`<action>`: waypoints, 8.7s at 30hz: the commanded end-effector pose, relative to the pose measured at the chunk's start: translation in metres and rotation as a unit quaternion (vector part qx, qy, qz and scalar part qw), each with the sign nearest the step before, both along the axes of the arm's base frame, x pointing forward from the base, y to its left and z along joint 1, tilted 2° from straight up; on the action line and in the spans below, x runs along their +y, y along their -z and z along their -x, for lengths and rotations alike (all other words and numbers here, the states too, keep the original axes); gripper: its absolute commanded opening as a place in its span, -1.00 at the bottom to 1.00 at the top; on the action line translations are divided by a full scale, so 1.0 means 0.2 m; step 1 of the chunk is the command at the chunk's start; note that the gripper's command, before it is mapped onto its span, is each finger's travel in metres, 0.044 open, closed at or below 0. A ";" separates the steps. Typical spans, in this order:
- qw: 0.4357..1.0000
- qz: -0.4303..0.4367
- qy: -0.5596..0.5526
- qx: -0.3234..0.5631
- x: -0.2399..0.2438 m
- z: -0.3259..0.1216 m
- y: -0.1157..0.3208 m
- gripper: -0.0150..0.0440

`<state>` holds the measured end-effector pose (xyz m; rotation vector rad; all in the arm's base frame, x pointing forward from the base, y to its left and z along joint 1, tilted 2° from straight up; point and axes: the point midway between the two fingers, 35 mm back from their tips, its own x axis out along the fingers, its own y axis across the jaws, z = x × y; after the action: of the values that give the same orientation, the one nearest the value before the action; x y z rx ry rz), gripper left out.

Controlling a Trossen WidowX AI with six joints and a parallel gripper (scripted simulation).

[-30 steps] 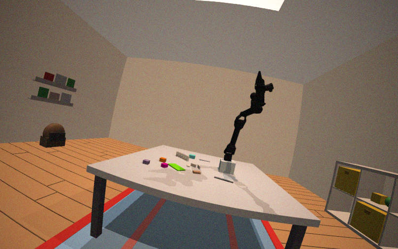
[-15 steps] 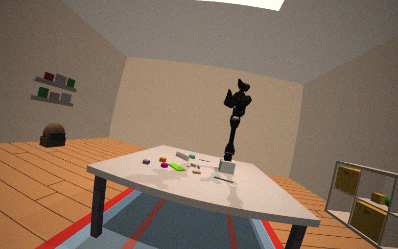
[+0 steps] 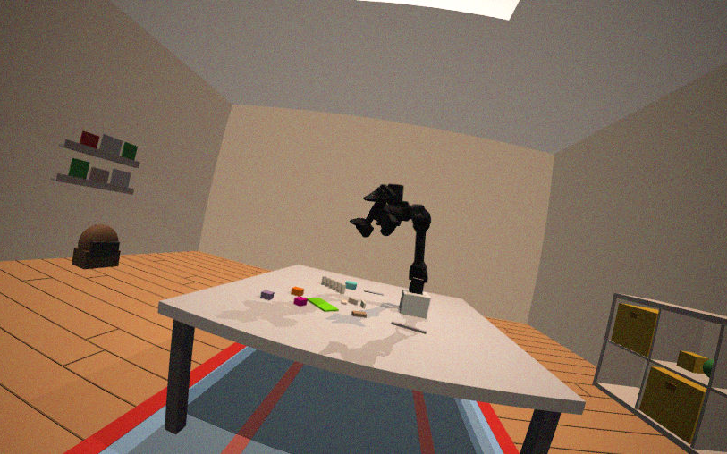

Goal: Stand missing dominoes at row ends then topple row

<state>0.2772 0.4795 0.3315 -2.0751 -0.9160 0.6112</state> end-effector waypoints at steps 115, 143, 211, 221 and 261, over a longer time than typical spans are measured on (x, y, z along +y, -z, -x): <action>0.400 -0.114 0.646 0.640 -2.78 -0.20 1.29 -0.39; 0.164 -0.436 0.689 0.555 -3.25 -0.23 1.40 -0.39; 0.393 -0.746 0.243 0.480 -3.33 -0.05 1.51 -0.39; 0.430 -0.734 0.209 0.482 -3.24 0.06 1.47 -0.39; 0.449 -0.712 0.226 0.491 -3.24 0.00 1.82 -0.39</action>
<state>0.2761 -0.1676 -0.0253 -0.0989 0.0795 0.3324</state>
